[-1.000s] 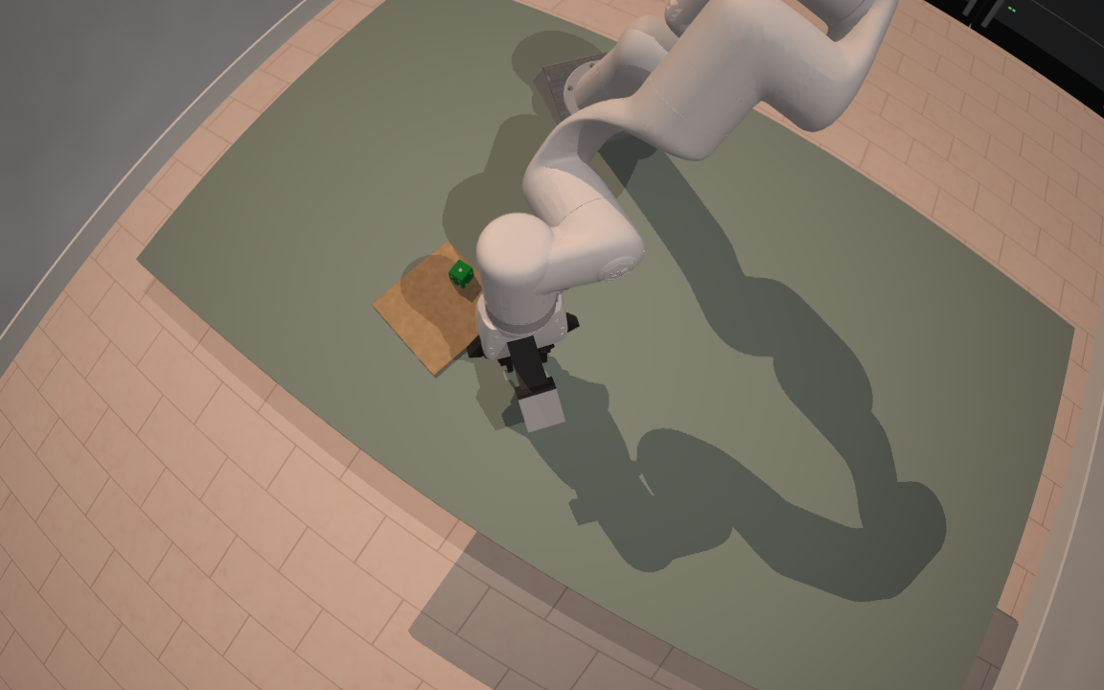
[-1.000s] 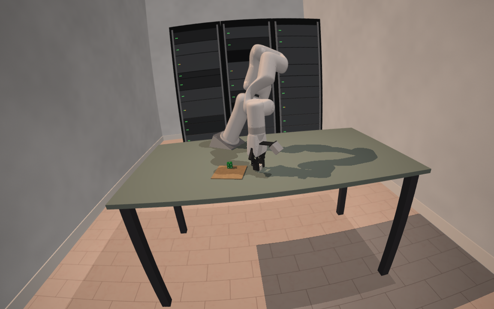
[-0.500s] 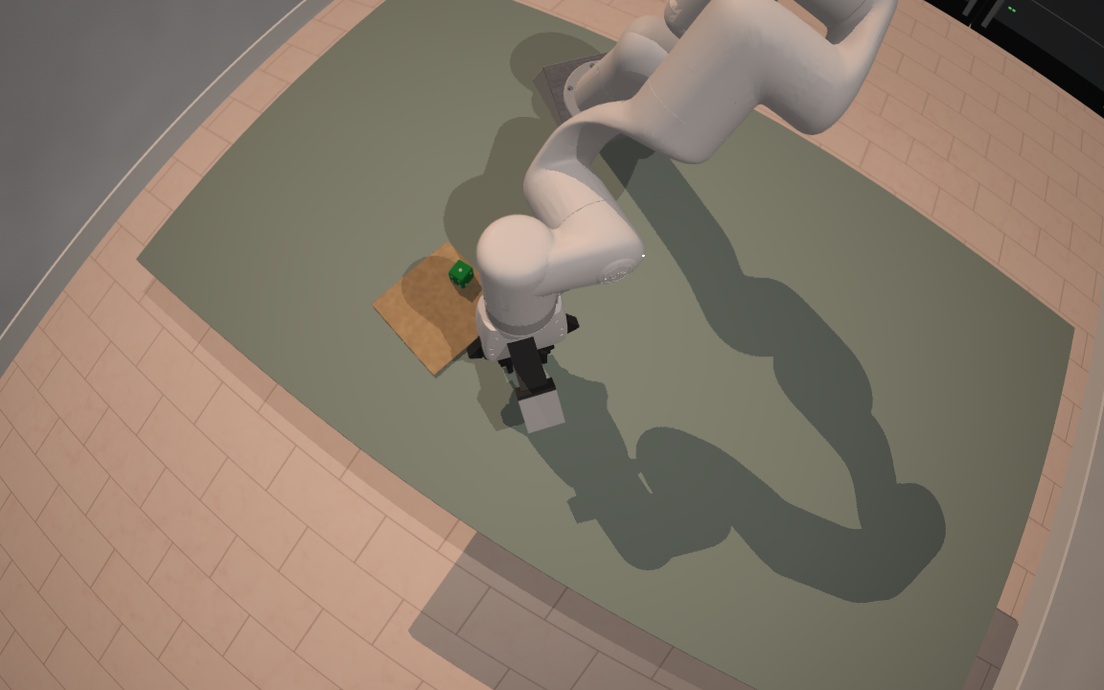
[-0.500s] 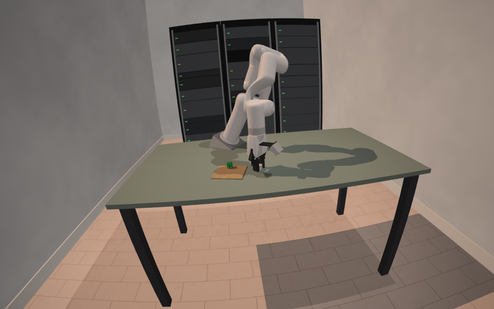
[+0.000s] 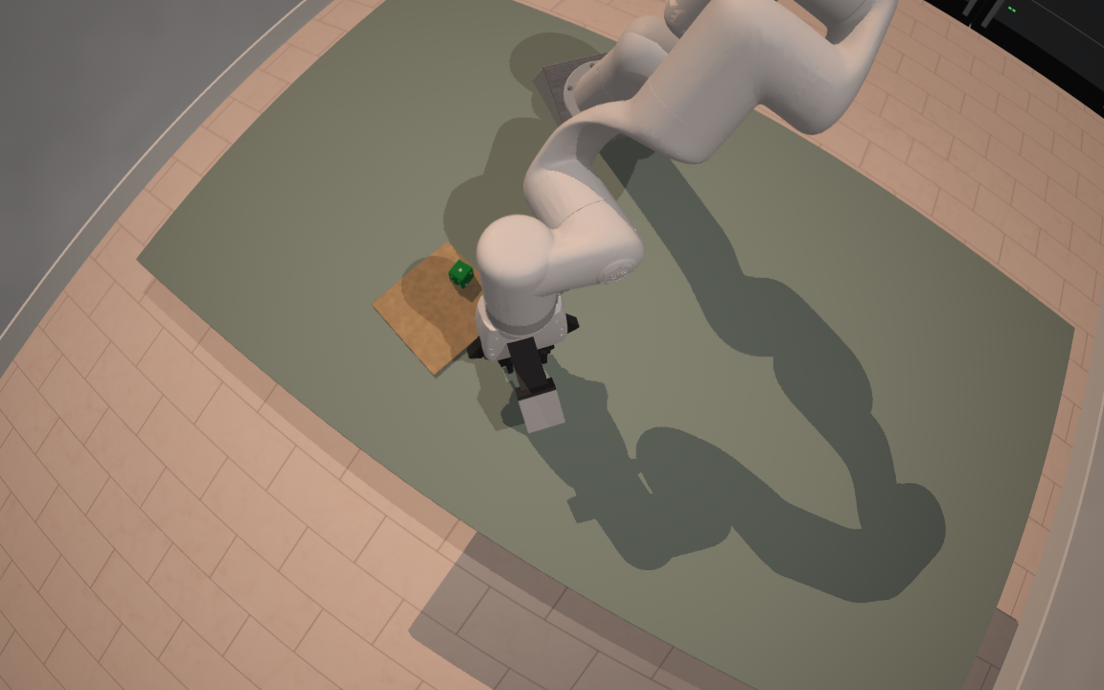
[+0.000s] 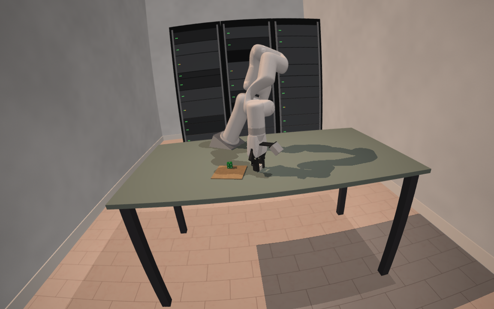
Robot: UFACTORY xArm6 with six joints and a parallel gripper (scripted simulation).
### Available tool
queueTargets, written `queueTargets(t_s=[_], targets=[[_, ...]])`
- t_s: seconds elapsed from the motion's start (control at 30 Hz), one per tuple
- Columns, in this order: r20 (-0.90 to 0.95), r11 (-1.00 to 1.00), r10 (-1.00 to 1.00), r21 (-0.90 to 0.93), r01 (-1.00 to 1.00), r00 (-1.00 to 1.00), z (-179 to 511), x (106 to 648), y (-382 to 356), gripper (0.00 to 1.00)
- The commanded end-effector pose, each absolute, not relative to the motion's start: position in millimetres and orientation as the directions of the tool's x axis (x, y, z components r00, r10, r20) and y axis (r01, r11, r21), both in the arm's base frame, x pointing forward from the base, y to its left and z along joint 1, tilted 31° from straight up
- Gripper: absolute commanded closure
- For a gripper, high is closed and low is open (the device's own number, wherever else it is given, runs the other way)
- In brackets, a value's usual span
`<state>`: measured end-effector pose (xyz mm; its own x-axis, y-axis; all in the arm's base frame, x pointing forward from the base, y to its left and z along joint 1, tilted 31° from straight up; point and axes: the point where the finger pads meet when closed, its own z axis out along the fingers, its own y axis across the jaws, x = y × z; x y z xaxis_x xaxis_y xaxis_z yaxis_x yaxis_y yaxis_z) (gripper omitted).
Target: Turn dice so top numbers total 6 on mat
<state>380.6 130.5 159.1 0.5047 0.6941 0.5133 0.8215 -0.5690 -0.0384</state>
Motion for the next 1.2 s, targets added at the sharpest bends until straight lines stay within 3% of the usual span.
queueTargets(t_s=[0.0,0.23,0.27,1.17], targets=[[0.515,-0.569,0.694,-0.036,0.821,0.504,160.3,381.5,130.5,0.58],[0.515,-0.569,0.694,-0.036,0.821,0.504,160.3,381.5,130.5,0.58],[0.515,-0.569,0.694,-0.036,0.821,0.504,160.3,381.5,130.5,0.79],[0.515,-0.569,0.694,-0.036,0.821,0.504,160.3,381.5,130.5,0.79]])
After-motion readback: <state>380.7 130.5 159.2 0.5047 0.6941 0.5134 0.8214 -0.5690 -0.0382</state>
